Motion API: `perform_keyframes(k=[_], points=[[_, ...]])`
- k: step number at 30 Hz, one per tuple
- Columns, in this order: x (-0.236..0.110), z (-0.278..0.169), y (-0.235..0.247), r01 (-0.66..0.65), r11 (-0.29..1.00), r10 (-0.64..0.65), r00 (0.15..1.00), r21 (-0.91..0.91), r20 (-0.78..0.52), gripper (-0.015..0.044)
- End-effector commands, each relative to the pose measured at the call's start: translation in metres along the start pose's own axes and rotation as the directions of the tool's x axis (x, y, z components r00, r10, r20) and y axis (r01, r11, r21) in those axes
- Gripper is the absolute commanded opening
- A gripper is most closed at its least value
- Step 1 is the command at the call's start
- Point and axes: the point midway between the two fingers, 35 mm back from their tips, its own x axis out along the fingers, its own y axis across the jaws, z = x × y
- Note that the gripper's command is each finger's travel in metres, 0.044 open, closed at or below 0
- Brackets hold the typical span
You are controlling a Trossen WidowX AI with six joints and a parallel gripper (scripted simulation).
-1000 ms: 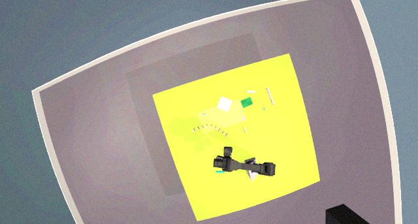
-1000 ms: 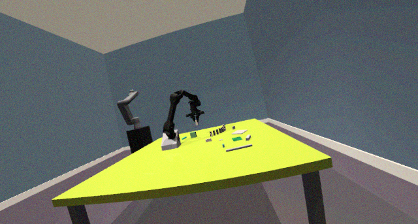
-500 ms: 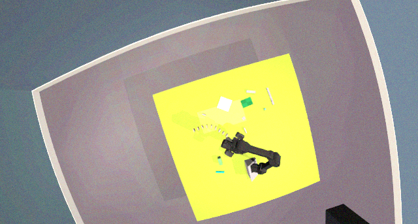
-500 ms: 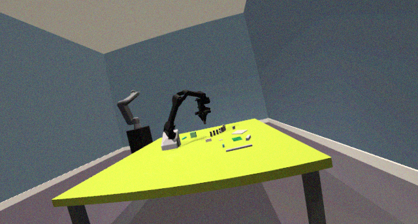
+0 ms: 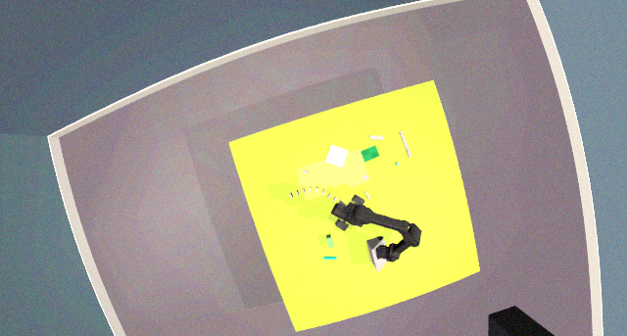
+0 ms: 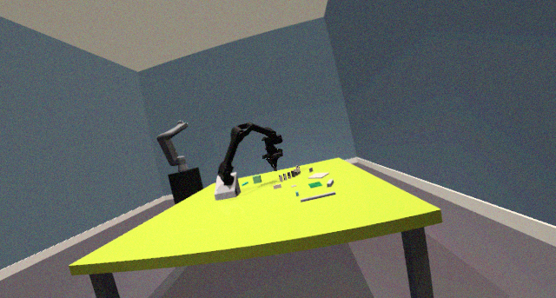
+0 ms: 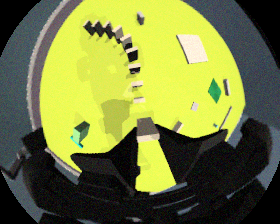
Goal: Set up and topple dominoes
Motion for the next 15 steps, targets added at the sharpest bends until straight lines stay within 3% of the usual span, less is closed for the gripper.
perform_keyframes(k=[1, 11, 15], points=[[0.026, 0.000, 0.001, 0.005, 1.000, -0.005, 1.000, -0.011, -0.005, 0.0107], [0.078, -0.007, 0.001, 0.011, 1.000, -0.011, 1.000, -0.009, -0.009, 0.0107], [0.082, -0.008, 0.001, 0.012, 1.000, -0.012, 1.000, -0.009, -0.009, 0.0107]])
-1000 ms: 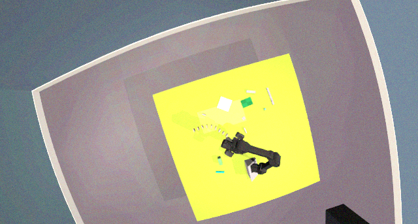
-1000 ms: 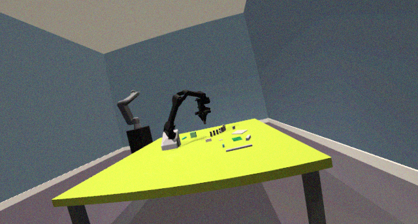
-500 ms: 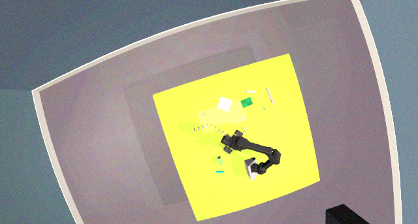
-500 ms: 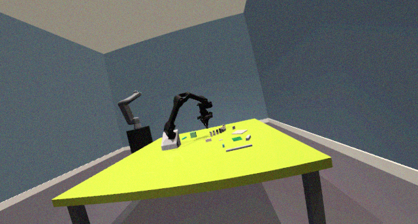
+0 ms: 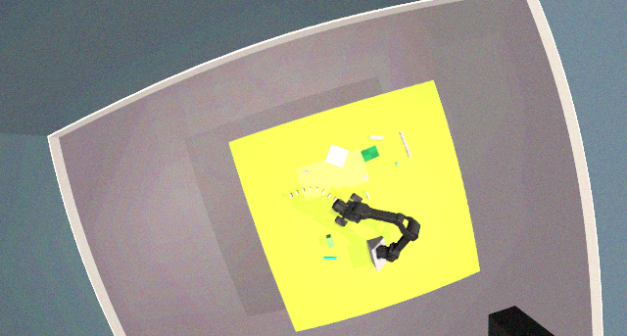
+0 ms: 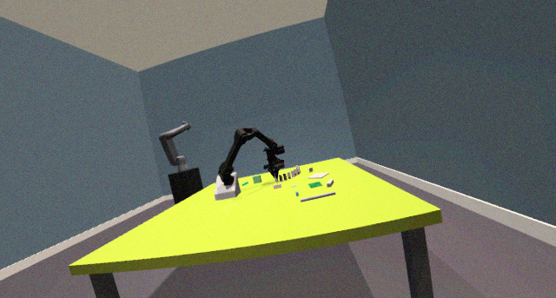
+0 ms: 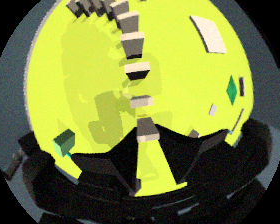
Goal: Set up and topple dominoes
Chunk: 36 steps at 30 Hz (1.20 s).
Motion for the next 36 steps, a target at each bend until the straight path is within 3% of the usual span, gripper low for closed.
perform_keyframes(k=[1, 10, 22, 26, 33, 36], points=[[0.007, 0.000, 0.002, 0.009, 1.000, -0.009, 1.000, -0.010, 0.003, 0.0107], [0.007, 0.000, 0.002, 0.009, 1.000, -0.009, 1.000, -0.010, 0.003, 0.0107], [0.007, 0.000, 0.002, 0.009, 1.000, -0.009, 1.000, -0.010, 0.003, 0.0422], [0.005, 0.000, 0.002, 0.008, 1.000, -0.008, 1.000, -0.010, 0.003, 0.0440], [-0.096, 0.005, 0.003, -0.001, 1.000, 0.001, 1.000, -0.008, 0.007, 0.0440], [-0.122, 0.000, 0.004, -0.001, 1.000, 0.001, 1.000, -0.006, 0.004, 0.0440]])
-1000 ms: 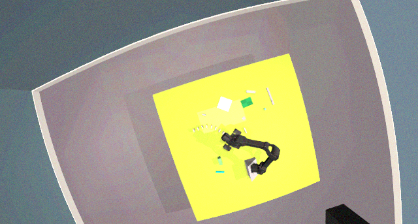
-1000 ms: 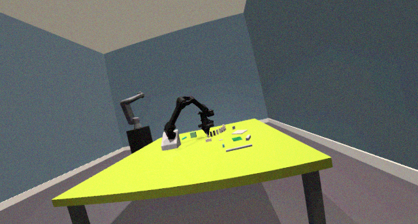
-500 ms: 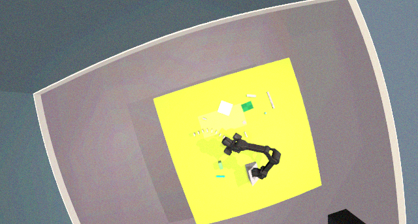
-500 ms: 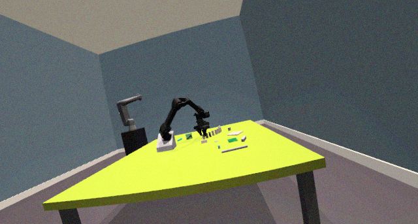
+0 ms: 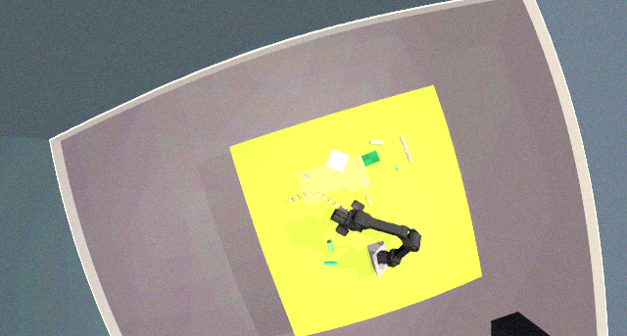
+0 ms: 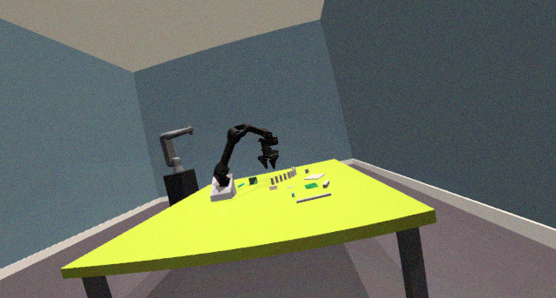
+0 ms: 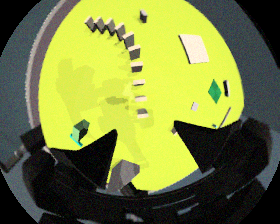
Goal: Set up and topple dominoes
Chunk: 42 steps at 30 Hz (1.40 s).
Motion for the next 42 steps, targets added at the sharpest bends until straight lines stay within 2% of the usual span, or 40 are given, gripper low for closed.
perform_keyframes(k=[1, 9, 17, 19, 32, 39, 42], points=[[-0.049, -0.007, 0.000, -0.003, 1.000, 0.003, 1.000, 0.014, 0.012, 0.0440], [-0.044, -0.009, -0.010, -0.007, 0.999, 0.006, 1.000, 0.053, 0.015, 0.0440], [0.017, -0.056, -0.117, -0.004, 0.868, -0.004, 1.000, 0.496, 0.014, 0.0440], [0.025, -0.066, -0.130, 0.003, 0.837, -0.009, 1.000, 0.548, 0.008, 0.0440], [0.028, -0.067, -0.131, 0.004, 0.832, -0.010, 1.000, 0.554, 0.007, 0.0440], [0.086, -0.067, -0.132, 0.006, 0.832, -0.011, 1.000, 0.554, 0.006, 0.0440], [0.092, -0.068, -0.131, 0.007, 0.832, -0.012, 1.000, 0.554, 0.005, 0.0440]])
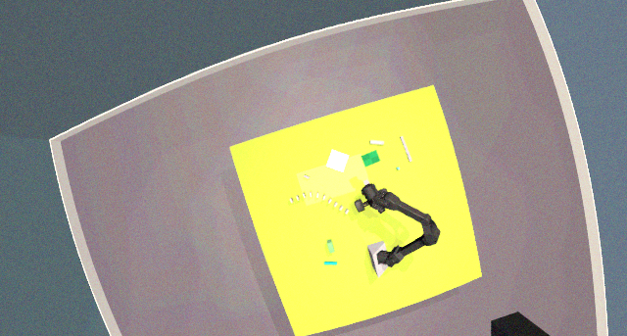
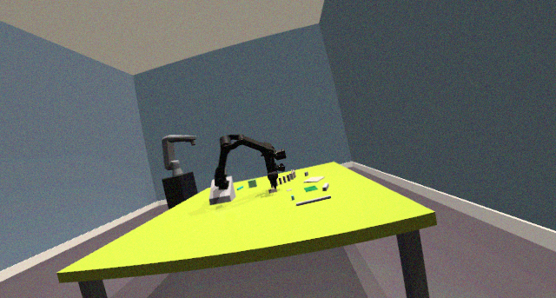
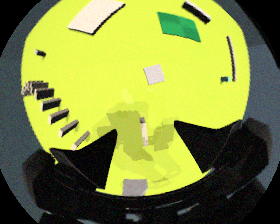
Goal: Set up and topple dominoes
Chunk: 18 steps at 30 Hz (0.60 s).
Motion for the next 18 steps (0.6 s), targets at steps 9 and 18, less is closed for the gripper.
perform_keyframes(k=[9, 18], points=[[0.023, -0.003, 0.003, 0.007, 1.000, -0.007, 1.000, -0.014, 0.002, 0.0440], [0.029, -0.003, 0.003, 0.008, 1.000, -0.008, 1.000, -0.014, 0.002, 0.0440]])
